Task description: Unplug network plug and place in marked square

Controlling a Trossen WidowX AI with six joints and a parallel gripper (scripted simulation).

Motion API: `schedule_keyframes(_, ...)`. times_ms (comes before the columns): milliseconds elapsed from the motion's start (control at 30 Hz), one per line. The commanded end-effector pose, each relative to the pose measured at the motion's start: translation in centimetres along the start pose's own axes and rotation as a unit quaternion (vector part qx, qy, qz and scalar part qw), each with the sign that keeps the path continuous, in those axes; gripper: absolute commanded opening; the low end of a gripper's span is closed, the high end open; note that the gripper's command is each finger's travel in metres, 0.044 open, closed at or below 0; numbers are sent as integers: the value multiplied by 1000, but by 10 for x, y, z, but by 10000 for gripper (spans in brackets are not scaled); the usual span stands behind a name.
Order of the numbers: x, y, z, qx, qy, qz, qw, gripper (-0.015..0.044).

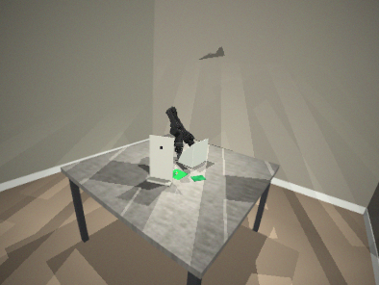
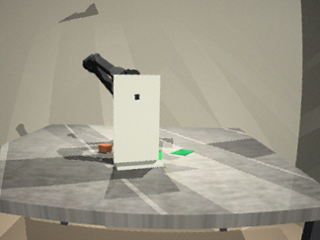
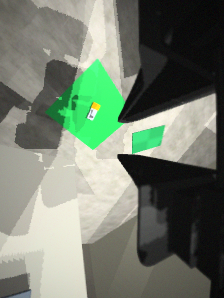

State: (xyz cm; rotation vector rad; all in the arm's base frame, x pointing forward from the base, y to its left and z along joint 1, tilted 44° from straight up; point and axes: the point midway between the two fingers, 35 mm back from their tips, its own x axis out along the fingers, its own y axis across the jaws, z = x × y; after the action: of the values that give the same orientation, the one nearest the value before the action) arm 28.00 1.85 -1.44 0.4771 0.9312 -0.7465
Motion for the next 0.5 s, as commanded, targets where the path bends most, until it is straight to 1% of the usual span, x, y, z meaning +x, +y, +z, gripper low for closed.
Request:
schedule_keyframes(0,-7,8,1,2,0,1,1000,156)
schedule_keyframes(467,-48,41,2,5,0,2,1000,156)
